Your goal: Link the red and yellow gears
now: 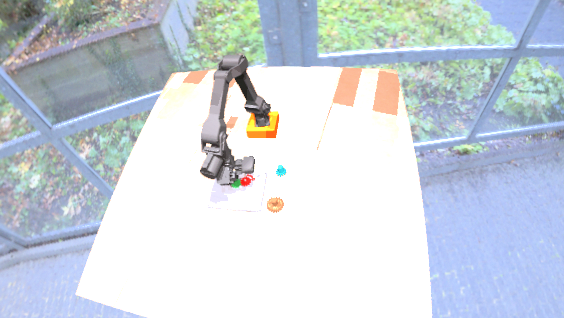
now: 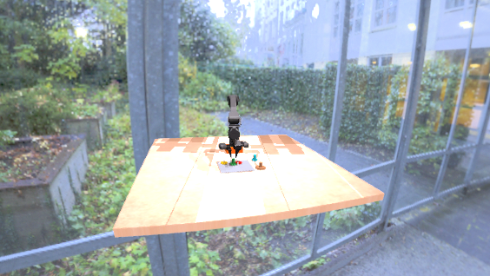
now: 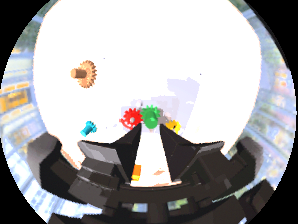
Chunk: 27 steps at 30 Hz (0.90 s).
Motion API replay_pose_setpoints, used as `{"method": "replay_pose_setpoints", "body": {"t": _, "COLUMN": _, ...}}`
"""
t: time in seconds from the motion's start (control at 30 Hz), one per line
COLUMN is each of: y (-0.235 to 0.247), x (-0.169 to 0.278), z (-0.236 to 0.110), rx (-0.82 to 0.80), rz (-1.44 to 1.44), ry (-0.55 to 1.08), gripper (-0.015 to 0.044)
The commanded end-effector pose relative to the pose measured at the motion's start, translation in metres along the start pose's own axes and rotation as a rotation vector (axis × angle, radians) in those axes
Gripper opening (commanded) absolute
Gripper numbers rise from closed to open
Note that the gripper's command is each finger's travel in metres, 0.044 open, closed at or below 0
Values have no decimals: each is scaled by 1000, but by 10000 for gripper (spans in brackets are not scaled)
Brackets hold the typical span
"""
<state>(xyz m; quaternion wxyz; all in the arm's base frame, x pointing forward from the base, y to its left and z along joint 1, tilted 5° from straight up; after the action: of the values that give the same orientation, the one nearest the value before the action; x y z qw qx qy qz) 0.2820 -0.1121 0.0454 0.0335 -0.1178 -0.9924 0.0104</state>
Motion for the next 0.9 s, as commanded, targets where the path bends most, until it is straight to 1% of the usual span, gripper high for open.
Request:
{"method": "replay_pose_setpoints", "body": {"t": 0.0, "y": 0, "x": -1, "z": -29, "rx": 4, "rz": -78, "ry": -14, "gripper": 140}}
{"method": "replay_pose_setpoints", "body": {"t": 0.13, "y": 0, "x": -1, "z": -35, "rx": 4, "rz": -95, "ry": -14, "gripper": 140}}
{"method": "replay_pose_setpoints", "body": {"t": 0.17, "y": 2, "x": -2, "z": -27, "rx": 3, "rz": -56, "ry": -20, "gripper": 166}}
{"method": "replay_pose_setpoints", "body": {"t": 0.2, "y": 7, "x": -1, "z": -27, "rx": 2, "rz": -23, "ry": -20, "gripper": 193}}
{"method": "replay_pose_setpoints", "body": {"t": 0.5, "y": 92, "x": 27, "z": -28, "rx": -11, "rz": 559, "ry": -16, "gripper": 429}}
{"method": "replay_pose_setpoints", "body": {"t": 0.53, "y": 101, "x": 31, "z": -28, "rx": -12, "rz": 625, "ry": -14, "gripper": 440}}
{"method": "replay_pose_setpoints", "body": {"t": 0.6, "y": 117, "x": 41, "z": -27, "rx": -14, "rz": 755, "ry": -12, "gripper": 440}}
{"method": "replay_pose_setpoints", "body": {"t": 0.87, "y": 150, "x": 67, "z": -26, "rx": -15, "rz": 1045, "ry": -4, "gripper": 440}}
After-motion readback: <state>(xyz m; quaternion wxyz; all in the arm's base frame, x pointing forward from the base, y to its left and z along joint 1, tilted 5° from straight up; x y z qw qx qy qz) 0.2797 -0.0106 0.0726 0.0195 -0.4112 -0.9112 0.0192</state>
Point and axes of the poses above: the point midway between the two fingers, 35 mm back from their tips, its own z axis out along the fingers, its own y axis across the jaws, x = y × z, the point moved 2 cm from there along -z, back along the fingers, and after that the axes turned 9 degrees about z, right-handed, at the moved point
